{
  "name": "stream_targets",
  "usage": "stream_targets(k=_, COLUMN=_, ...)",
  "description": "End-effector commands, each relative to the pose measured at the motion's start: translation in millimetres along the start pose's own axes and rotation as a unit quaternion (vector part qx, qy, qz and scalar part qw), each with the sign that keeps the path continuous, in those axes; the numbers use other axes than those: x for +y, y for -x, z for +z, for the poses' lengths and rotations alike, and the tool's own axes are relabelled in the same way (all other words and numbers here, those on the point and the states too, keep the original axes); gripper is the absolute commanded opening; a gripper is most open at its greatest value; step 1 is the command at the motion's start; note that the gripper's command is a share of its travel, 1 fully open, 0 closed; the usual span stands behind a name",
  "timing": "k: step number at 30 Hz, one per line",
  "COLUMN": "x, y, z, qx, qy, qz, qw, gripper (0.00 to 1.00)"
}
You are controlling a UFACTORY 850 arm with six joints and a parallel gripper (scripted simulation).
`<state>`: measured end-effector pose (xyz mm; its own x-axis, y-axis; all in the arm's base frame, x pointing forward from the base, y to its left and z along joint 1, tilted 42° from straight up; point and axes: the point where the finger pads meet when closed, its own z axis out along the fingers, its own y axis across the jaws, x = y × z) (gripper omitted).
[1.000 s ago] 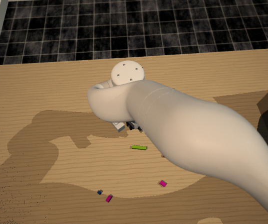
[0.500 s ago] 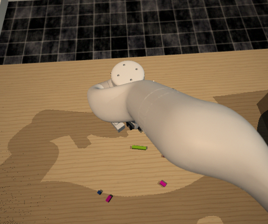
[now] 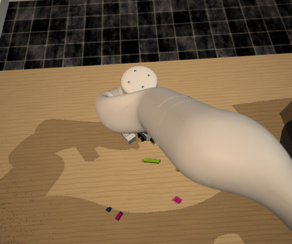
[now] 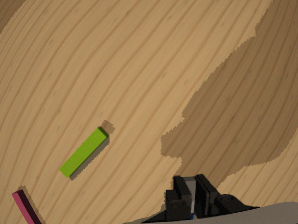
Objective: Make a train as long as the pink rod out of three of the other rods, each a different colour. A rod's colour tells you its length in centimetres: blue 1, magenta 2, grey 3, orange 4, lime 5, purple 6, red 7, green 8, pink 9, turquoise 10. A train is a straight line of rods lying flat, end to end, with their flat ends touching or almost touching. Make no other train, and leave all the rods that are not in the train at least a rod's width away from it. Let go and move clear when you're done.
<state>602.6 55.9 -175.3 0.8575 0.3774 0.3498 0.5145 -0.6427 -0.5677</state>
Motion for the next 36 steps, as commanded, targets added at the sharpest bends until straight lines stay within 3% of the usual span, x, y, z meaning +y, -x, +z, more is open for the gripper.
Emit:
stream_targets(k=1, x=0.6, y=-0.8, z=-0.9, qx=0.001, qy=0.001, qz=0.0, qw=1.0, gripper=0.04)
stream_targets(k=12, x=0.6, y=-0.8, z=-0.9, qx=0.001, qy=0.001, qz=0.0, qw=1.0, gripper=0.12)
stream_targets(k=19, x=0.6, y=-0.8, z=-0.9, qx=0.001, qy=0.001, qz=0.0, qw=1.0, gripper=0.24)
stream_targets(k=36, x=0.6, y=-0.8, z=-8.4, qx=0.001, qy=0.001, qz=0.0, qw=1.0, gripper=0.24)
